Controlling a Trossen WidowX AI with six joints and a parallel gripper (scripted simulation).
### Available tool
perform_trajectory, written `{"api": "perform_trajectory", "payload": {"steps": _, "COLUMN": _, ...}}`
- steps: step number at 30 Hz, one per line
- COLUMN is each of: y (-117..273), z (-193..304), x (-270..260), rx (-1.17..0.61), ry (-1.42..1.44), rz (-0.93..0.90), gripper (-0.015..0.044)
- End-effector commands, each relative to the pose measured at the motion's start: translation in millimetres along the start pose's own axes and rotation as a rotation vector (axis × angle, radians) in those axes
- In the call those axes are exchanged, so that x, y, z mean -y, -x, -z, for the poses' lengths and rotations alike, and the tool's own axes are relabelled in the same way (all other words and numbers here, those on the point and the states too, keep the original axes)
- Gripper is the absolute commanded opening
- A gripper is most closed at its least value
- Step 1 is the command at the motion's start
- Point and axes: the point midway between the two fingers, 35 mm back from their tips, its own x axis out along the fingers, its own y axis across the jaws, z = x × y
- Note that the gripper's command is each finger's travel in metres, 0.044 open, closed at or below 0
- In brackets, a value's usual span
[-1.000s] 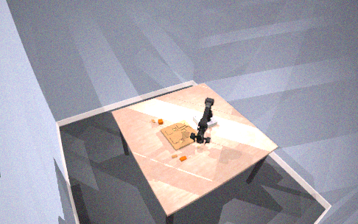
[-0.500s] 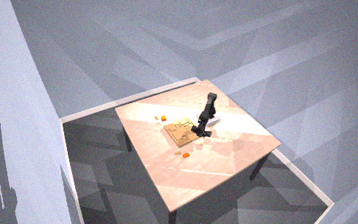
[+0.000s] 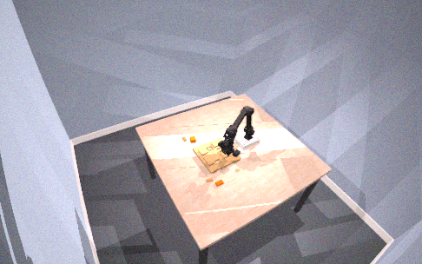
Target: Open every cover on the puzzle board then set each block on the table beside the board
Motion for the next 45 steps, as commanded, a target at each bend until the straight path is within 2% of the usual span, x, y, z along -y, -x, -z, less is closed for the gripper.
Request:
{"api": "perform_trajectory", "payload": {"steps": 1, "y": 0.8, "z": 6.0, "x": 23.8, "rx": 0.002, "ry": -0.094, "rz": 0.004, "gripper": 0.0}}
{"api": "perform_trajectory", "payload": {"steps": 20, "y": -1.5, "z": 54.3, "x": 119.7, "rx": 0.001, "ry": -0.531, "rz": 0.015, "gripper": 0.0}}
{"api": "perform_trajectory", "payload": {"steps": 27, "y": -6.2, "z": 56.2, "x": 122.4, "rx": 0.001, "ry": -0.546, "rz": 0.016, "gripper": 0.0}}
{"api": "perform_trajectory", "payload": {"steps": 38, "y": -51.1, "z": 57.1, "x": 121.1, "rx": 0.001, "ry": -0.546, "rz": 0.016, "gripper": 0.0}}
{"api": "perform_trajectory", "payload": {"steps": 45, "y": -54.2, "z": 57.2, "x": 120.5, "rx": 0.001, "ry": -0.546, "rz": 0.015, "gripper": 0.0}}
